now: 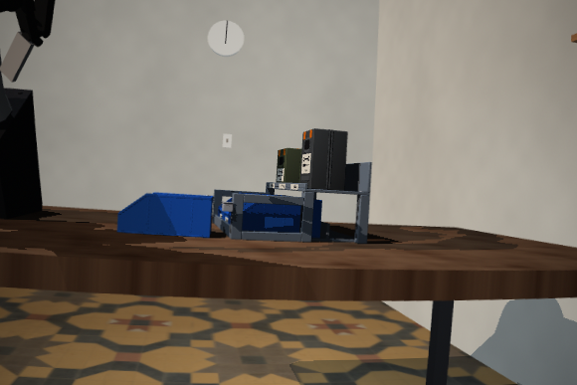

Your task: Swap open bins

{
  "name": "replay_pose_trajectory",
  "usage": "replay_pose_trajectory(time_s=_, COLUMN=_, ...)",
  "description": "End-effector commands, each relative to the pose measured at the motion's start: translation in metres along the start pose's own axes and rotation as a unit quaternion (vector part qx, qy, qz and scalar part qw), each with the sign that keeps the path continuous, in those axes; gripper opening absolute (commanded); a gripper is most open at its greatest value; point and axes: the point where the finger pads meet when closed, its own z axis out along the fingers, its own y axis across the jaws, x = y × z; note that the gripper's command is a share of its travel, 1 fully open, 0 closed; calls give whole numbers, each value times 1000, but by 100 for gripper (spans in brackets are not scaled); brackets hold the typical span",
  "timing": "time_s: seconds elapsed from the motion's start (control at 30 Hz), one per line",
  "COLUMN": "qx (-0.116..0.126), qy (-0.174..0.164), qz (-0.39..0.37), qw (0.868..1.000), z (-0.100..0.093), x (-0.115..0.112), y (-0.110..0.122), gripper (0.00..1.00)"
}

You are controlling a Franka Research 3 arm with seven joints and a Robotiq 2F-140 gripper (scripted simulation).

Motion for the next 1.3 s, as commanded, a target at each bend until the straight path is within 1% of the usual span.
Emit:
replay_pose_trajectory(time_s=0.0, qx=-4, qy=2, qz=7, qw=1000, z=0, x=1, y=1, gripper=100)
replay_pose_trajectory(time_s=0.07, qx=-4, qy=2, qz=7, qw=1000, z=0, x=1, y=1, gripper=100)
replay_pose_trajectory(time_s=0.1, qx=-14, qy=9, qz=6, qw=1000, z=-2, x=9, y=-4, gripper=100)
replay_pose_trajectory(time_s=0.43, qx=-14, qy=9, qz=6, qw=1000, z=-2, x=9, y=-4, gripper=100)
replay_pose_trajectory(time_s=0.47, qx=-23, qy=15, qz=5, qw=1000, z=-4, x=17, y=-10, gripper=100)
replay_pose_trajectory(time_s=0.8, qx=-23, qy=15, qz=5, qw=1000, z=-4, x=17, y=-10, gripper=100)
replay_pose_trajectory(time_s=0.83, qx=-33, qy=22, qz=4, qw=999, z=-7, x=24, y=-16, gripper=100)
replay_pose_trajectory(time_s=1.2, qx=-33, qy=22, qz=4, qw=999, z=-7, x=24, y=-16, gripper=100)
replay_pose_trajectory(time_s=1.23, qx=-42, qy=30, qz=3, qw=999, z=-9, x=32, y=-22, gripper=100)
replay_pose_trajectory(time_s=1.27, qx=-42, qy=30, qz=3, qw=999, z=-9, x=32, y=-22, gripper=100)
